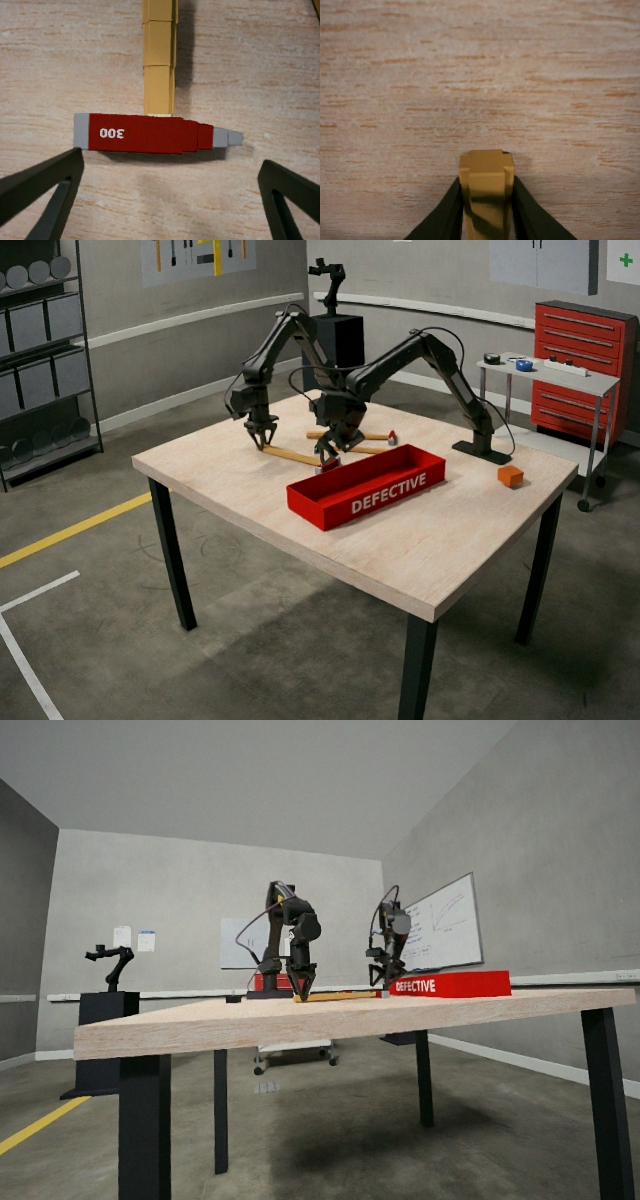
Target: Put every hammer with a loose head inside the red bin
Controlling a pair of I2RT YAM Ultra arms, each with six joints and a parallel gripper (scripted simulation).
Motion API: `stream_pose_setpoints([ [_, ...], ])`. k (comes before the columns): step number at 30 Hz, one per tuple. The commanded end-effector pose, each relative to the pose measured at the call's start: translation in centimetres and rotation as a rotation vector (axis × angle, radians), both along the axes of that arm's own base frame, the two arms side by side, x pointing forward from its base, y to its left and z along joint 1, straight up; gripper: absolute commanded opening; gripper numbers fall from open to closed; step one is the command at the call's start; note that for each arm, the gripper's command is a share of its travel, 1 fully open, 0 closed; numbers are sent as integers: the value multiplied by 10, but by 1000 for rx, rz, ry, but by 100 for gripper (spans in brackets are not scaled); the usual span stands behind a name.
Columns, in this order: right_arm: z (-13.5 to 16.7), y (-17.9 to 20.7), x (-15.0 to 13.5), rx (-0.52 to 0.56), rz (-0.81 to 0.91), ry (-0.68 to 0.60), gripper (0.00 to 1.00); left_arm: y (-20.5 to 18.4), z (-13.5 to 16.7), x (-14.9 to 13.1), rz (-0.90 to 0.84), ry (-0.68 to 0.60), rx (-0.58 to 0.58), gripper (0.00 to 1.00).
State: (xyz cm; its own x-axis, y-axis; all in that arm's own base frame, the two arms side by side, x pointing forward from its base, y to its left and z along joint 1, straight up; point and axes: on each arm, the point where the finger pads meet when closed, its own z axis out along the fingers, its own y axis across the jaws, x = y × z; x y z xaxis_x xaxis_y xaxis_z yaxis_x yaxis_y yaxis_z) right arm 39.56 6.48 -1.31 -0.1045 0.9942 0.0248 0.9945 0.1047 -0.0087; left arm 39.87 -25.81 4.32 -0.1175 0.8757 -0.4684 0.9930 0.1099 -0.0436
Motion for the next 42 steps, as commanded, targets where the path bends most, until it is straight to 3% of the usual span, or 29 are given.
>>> stream_pose_setpoints([
  [1, 13, -9, 9, -17, -17, -49, 25, 0, 20, 3, -7, -37, -35, 100],
  [6, 9, -9, 5, -20, -16, -29, 25, -3, 17, 3, -13, -32, -34, 100],
  [7, 9, -9, 5, -20, -16, -29, 37, -3, 17, 3, -13, -32, -34, 100],
  [9, 9, -9, 5, -20, -16, -29, 37, -3, 17, 3, -13, -32, -34, 100],
  [10, 9, -9, 5, -20, -16, -29, 41, -3, 17, 3, -13, -32, -34, 100],
  [11, 11, -9, 5, -18, -23, -40, 53, -3, 17, 3, -13, -32, -34, 100],
  [12, 13, -10, 5, -26, -24, -45, 54, -3, 17, 3, -13, -32, -34, 100],
  [28, 48, -10, 6, -21, -28, -83, 54, -3, 17, 3, -13, -32, -34, 100],
  [32, 61, -11, 5, -11, -35, -81, 100, -3, 17, 3, -13, -32, -34, 100],
  [37, 91, -8, 4, -20, -30, -83, 100, -3, 17, 3, -13, -32, -34, 100],
  [42, 74, -2, 3, -28, -19, -33, 100, -3, 17, 3, -13, -32, -34, 100],
])
